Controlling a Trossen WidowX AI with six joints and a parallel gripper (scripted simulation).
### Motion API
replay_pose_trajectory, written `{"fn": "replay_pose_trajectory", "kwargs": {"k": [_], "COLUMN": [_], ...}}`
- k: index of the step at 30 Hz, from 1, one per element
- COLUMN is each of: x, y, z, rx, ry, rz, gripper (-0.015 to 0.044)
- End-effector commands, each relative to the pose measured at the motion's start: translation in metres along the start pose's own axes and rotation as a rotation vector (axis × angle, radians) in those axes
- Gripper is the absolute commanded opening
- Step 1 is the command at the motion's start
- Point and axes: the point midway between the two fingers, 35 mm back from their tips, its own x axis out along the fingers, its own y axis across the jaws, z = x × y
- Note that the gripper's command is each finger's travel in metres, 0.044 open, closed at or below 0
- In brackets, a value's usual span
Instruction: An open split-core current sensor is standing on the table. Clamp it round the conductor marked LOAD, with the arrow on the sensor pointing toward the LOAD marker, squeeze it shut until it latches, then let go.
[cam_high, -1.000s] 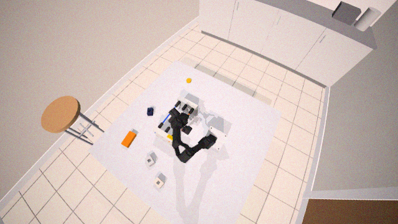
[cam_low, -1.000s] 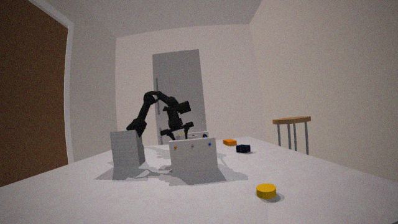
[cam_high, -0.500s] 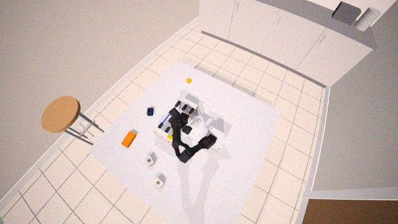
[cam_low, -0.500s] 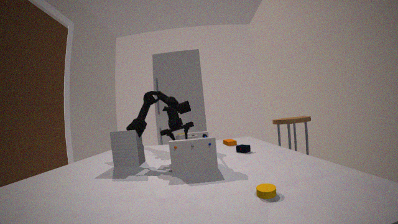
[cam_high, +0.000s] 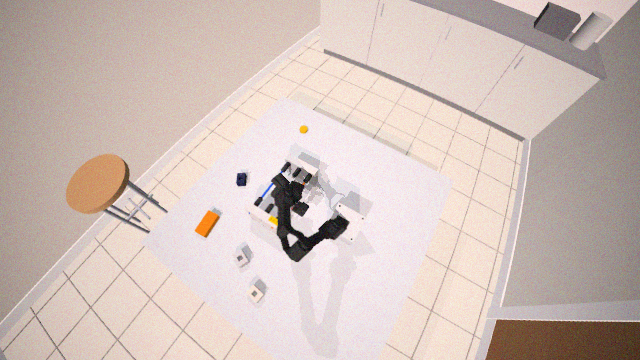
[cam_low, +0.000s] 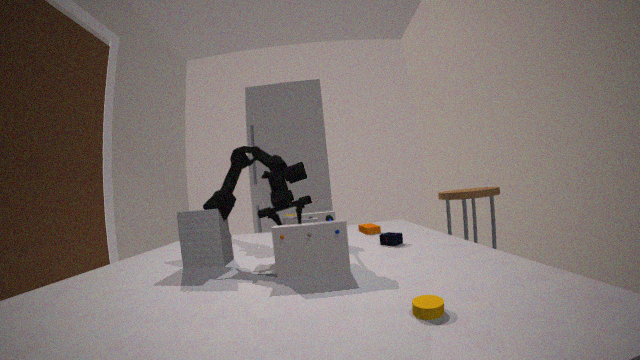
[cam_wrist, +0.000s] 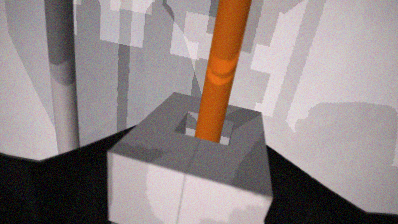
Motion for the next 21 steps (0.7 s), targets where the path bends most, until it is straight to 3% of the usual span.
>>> {"fn": "replay_pose_trajectory", "kwargs": {"k": [1,5,10,21], "x": [0.0000,0.0000,-0.0014,-0.0006], "y": [0.0000,0.0000,0.0007,-0.0013], "z": [0.0000,0.0000,0.0006,-0.0004], "rx": [0.000,0.000,0.000,0.006], "ry": [0.000,0.000,-0.004,0.003], "rz": [0.000,0.000,-0.058,-0.043], "gripper": [0.0155,0.0128,0.0000,0.0000]}}
